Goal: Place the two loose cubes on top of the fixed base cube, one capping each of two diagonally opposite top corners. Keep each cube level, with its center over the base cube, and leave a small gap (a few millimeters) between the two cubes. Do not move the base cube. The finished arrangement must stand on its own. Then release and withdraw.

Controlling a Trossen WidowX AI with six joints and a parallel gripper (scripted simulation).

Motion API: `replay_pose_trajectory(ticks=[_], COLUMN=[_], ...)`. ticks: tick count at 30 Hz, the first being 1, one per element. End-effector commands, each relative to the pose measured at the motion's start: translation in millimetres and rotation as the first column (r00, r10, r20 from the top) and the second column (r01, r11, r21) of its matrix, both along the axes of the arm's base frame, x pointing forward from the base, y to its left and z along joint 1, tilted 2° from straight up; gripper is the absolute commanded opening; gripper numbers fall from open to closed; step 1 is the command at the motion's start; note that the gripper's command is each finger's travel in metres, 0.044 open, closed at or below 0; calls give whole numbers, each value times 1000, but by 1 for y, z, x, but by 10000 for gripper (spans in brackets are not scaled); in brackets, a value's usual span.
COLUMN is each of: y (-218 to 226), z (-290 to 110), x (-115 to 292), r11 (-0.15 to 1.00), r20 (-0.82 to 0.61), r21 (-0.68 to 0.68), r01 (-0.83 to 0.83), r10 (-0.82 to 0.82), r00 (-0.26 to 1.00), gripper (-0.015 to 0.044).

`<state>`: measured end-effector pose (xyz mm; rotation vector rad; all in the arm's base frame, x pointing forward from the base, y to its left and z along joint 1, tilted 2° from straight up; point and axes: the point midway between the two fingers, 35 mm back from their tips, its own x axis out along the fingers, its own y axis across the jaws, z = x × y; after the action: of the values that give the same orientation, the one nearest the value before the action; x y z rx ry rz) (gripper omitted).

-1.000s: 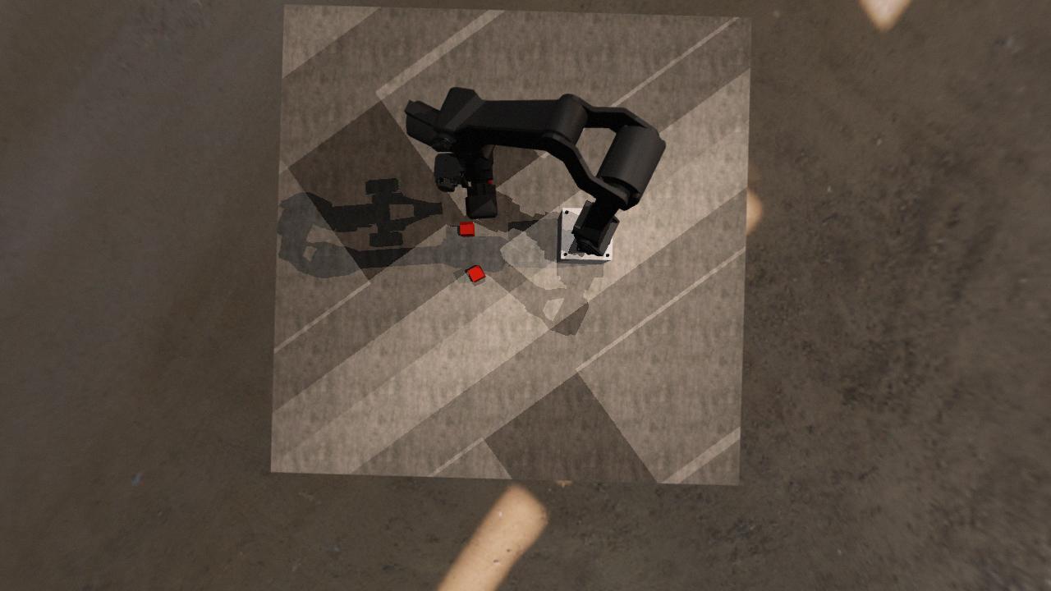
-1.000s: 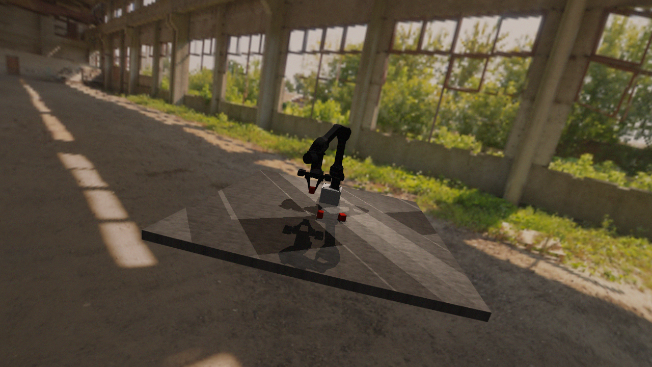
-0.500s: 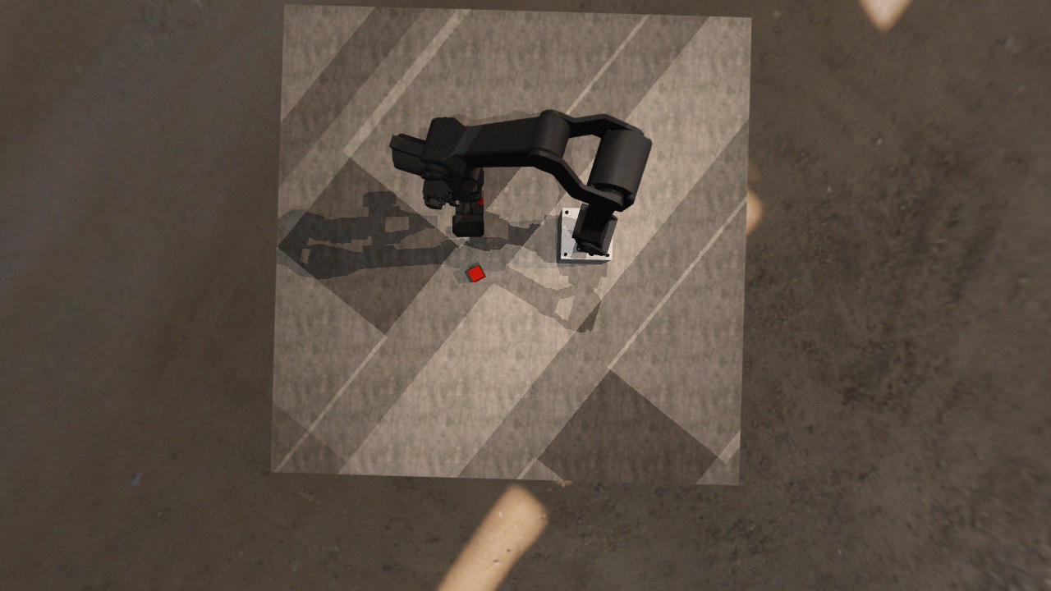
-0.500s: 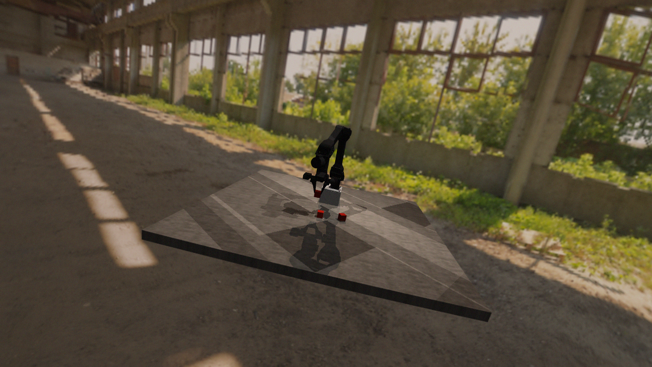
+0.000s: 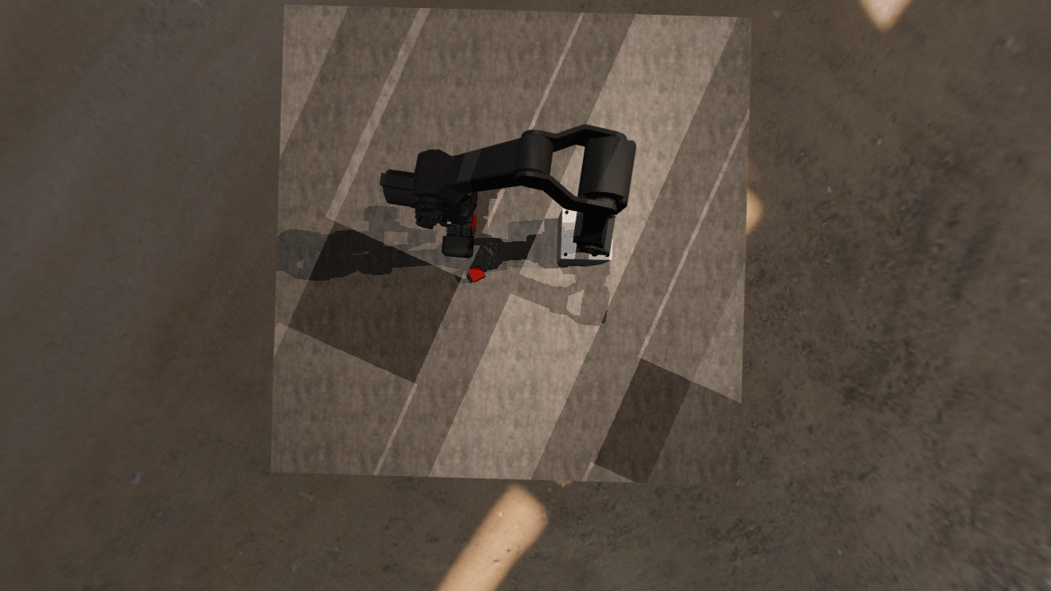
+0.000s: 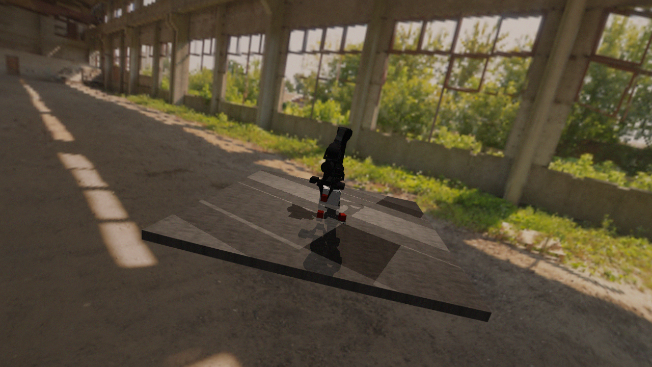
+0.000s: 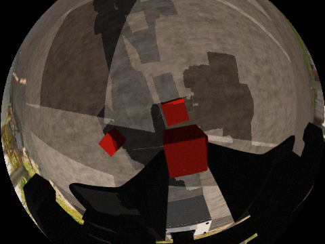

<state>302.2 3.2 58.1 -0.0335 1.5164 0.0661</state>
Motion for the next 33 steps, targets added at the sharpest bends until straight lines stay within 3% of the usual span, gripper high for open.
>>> replay_pose_trajectory(ticks=[1,33], y=[12,113], z=[-4,-23], x=[2,0], r11=[1000,982], r20=[-4,-10], r21=[-1,17], r01=[23,190], r10=[-23,-189], r00=[1000,982], gripper=[105,105])
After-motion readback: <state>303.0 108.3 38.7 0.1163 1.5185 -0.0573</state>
